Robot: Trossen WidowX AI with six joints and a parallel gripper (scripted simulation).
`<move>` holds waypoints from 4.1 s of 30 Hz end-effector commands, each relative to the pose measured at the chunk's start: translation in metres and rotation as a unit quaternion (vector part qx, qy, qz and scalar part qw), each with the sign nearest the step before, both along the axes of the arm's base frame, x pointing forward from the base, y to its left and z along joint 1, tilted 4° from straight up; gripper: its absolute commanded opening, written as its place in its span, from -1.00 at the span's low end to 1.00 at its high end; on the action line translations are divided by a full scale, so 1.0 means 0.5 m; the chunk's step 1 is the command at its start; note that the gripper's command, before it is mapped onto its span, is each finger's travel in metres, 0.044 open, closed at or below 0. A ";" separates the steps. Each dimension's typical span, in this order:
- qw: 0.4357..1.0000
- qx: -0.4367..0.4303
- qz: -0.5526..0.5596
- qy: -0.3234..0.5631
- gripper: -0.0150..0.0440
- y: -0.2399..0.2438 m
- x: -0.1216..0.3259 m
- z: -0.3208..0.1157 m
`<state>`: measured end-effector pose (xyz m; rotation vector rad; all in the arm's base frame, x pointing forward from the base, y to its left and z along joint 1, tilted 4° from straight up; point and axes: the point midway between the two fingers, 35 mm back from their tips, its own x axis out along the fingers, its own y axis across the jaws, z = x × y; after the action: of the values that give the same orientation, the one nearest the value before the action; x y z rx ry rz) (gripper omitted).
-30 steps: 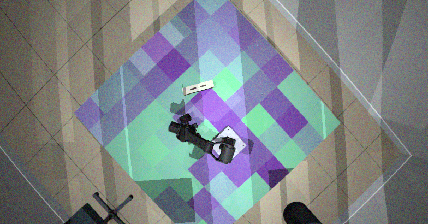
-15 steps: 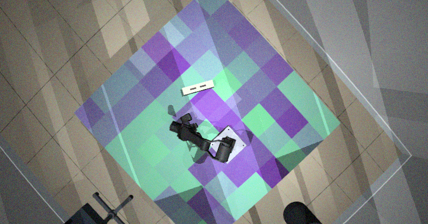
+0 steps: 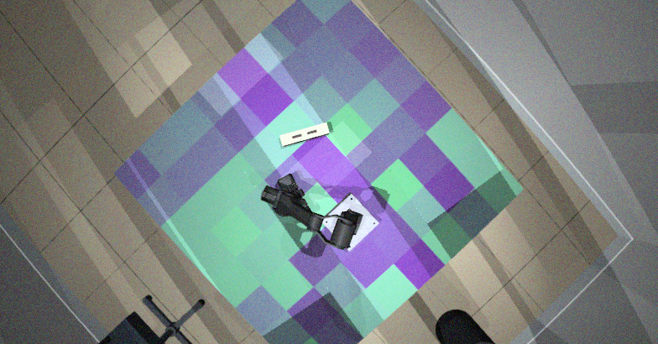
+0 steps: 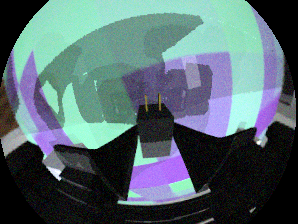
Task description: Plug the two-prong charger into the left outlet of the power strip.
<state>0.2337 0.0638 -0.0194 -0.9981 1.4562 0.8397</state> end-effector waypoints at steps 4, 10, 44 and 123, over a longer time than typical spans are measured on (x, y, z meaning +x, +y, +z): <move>1.000 0.000 0.000 0.000 -0.16 0.000 0.000 0.000; 1.000 0.000 0.000 0.001 -0.49 0.001 0.001 0.015; 0.979 0.007 -0.201 -0.014 -0.49 -0.042 0.035 0.094; 0.640 0.006 -0.767 -0.049 -0.49 -0.252 0.132 0.038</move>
<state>0.2962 -0.0603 -0.0008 0.4184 1.5598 -0.4904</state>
